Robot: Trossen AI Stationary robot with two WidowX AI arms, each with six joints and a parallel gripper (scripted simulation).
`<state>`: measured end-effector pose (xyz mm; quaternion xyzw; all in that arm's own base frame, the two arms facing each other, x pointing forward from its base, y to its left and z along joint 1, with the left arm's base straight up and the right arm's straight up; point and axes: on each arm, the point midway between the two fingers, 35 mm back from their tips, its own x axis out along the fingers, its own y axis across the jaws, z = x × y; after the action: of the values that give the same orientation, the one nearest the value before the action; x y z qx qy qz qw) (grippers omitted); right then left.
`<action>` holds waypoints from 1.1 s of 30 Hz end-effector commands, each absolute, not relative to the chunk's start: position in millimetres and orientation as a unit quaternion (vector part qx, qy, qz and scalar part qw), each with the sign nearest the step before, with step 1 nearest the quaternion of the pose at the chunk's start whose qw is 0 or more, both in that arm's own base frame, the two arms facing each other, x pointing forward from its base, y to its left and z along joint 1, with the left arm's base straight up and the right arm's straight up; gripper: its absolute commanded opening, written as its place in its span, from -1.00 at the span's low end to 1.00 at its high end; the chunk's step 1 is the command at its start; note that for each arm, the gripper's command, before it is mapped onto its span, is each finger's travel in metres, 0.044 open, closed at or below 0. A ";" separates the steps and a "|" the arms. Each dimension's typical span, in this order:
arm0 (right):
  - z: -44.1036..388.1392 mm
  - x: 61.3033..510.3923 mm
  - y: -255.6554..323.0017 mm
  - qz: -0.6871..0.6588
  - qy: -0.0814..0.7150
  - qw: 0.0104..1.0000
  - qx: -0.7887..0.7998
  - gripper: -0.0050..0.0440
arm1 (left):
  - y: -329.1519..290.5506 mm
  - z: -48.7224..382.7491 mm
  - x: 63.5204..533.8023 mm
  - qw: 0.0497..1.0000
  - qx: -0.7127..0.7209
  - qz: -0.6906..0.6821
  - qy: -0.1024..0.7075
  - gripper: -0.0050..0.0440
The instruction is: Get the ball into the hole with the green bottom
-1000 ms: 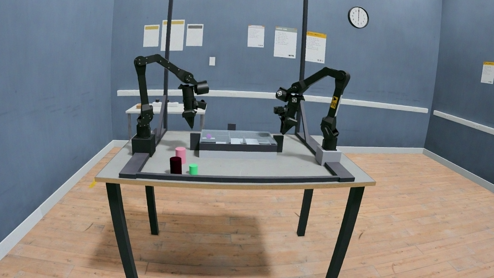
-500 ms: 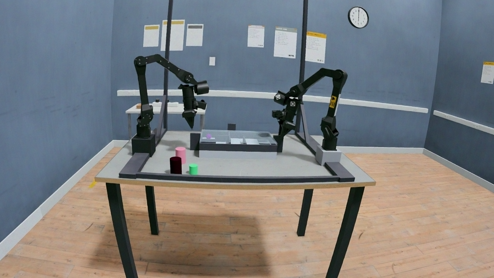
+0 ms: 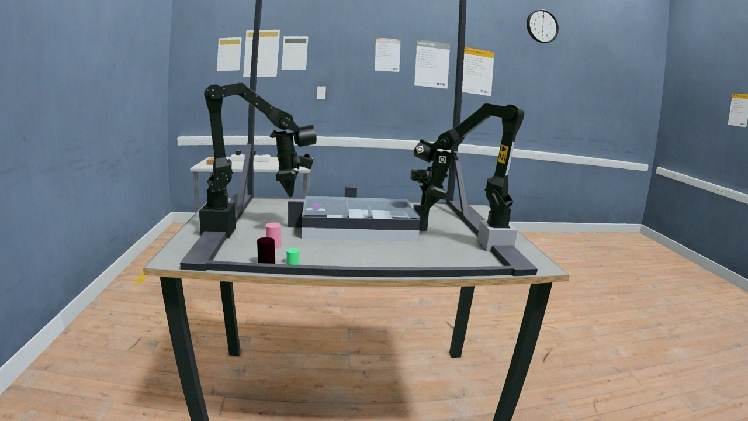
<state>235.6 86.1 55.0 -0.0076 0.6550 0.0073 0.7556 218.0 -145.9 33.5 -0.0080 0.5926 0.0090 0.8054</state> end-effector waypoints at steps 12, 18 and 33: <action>30.7 243.8 86.6 0.010 0.649 0.761 -0.004 -0.06 | -148.9 39.6 222.3 0.812 -0.013 0.003 0.584 -0.06; 23.4 245.2 86.8 0.010 0.649 0.761 -0.004 -0.06 | -148.9 39.6 222.3 0.812 -0.013 0.003 0.584 -0.06; 19.1 245.7 86.7 0.010 0.648 0.761 -0.004 -0.06 | -149.8 41.0 220.8 0.811 -0.012 0.002 0.585 -0.06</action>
<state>243.4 86.8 17.3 -0.0066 0.6516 0.0080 0.7585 217.5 -145.4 33.3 -0.0072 0.5935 0.0096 0.8047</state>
